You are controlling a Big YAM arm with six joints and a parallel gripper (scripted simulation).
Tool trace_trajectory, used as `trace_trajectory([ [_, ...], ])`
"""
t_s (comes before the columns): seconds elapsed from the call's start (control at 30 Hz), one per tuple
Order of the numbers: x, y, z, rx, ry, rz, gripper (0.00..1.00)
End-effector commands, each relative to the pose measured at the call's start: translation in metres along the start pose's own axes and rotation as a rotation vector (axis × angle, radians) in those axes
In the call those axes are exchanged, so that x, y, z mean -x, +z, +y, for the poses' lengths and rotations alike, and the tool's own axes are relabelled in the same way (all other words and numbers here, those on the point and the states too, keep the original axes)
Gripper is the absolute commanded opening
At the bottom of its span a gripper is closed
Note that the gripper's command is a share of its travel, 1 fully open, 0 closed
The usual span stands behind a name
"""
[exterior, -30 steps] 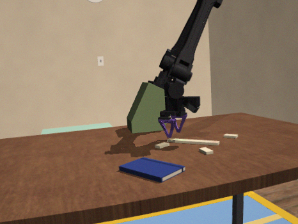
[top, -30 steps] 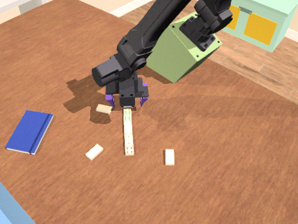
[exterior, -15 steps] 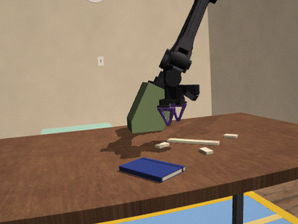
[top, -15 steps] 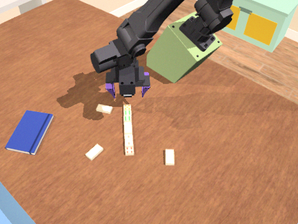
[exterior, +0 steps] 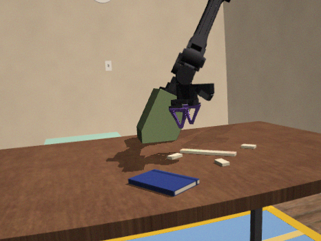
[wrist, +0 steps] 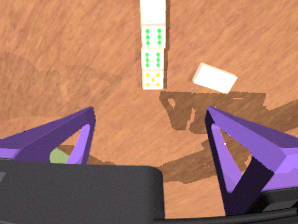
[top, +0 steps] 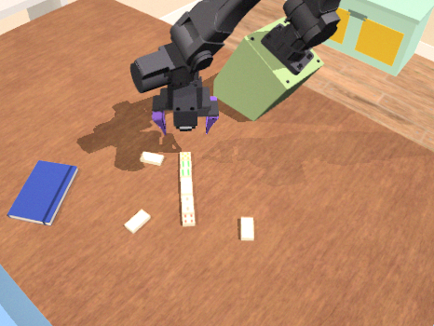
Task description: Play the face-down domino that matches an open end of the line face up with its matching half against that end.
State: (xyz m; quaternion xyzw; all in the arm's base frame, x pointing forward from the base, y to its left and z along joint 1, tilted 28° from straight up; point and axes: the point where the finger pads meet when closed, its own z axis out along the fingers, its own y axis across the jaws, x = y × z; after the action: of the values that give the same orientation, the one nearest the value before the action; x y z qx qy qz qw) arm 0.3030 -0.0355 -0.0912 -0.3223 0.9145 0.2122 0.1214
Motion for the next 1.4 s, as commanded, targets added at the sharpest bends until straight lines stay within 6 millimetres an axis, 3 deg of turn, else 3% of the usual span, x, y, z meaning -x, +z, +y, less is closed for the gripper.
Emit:
trace_trajectory([
  [0.0, 0.002, -0.002, -0.004, -0.011, 0.003, -0.006, 0.93],
  [0.83, 0.001, -0.002, -0.002, -0.006, -0.001, -0.003, 0.93],
  [1.17, 0.03, -0.092, 0.03, -0.006, -0.001, -0.003, 0.93],
  [1.37, 0.03, -0.092, 0.03, -0.006, -0.001, -0.003, 0.93],
])
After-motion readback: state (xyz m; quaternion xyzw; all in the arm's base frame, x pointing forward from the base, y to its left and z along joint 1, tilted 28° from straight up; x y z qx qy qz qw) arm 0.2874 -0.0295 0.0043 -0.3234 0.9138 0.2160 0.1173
